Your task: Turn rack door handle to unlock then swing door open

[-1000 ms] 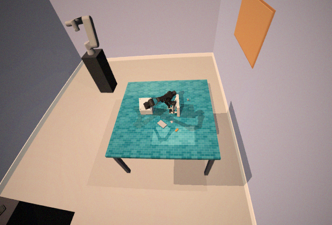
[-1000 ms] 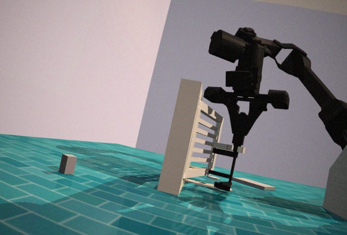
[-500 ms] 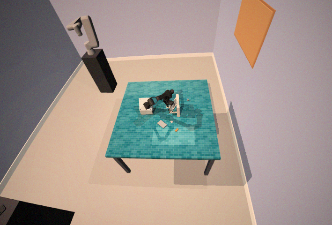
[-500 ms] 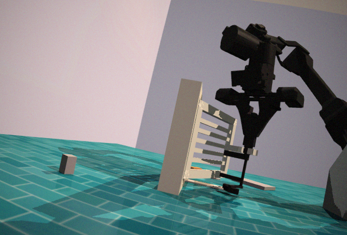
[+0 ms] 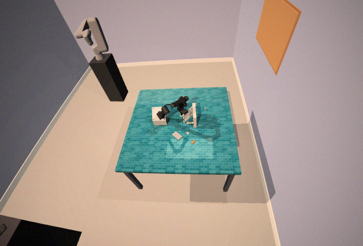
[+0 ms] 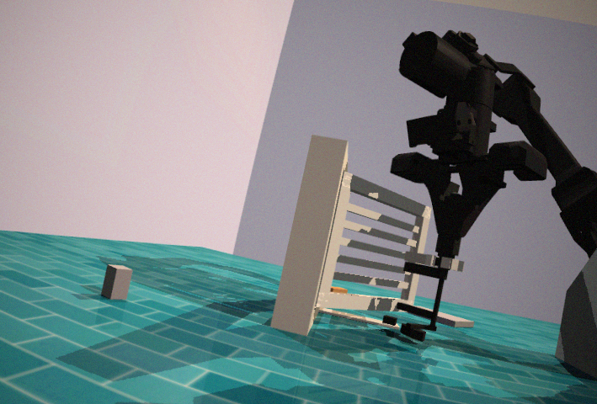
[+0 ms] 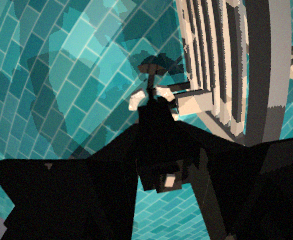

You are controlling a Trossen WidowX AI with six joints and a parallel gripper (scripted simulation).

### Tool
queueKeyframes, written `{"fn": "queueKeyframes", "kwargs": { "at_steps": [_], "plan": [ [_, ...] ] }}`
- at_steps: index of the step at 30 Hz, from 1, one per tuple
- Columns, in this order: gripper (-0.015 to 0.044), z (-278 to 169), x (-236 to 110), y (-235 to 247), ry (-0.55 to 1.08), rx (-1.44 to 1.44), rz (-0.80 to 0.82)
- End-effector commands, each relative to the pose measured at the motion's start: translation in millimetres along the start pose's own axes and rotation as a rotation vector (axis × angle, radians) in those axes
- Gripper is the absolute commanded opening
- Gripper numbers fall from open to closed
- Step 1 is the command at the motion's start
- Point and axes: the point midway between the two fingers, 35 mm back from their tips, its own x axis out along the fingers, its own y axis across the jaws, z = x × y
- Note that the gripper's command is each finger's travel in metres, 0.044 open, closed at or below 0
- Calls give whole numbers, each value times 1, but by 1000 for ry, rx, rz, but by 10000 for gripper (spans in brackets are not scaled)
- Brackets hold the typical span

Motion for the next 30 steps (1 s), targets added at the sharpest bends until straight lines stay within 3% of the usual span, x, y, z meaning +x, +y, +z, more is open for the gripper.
{"fn": "queueKeyframes", "kwargs": {
  "at_steps": [1,30],
  "plan": [
    [11,2,0,7,-4,88,-2],
    [11,29,0,65,-6,514,3]
  ]
}}
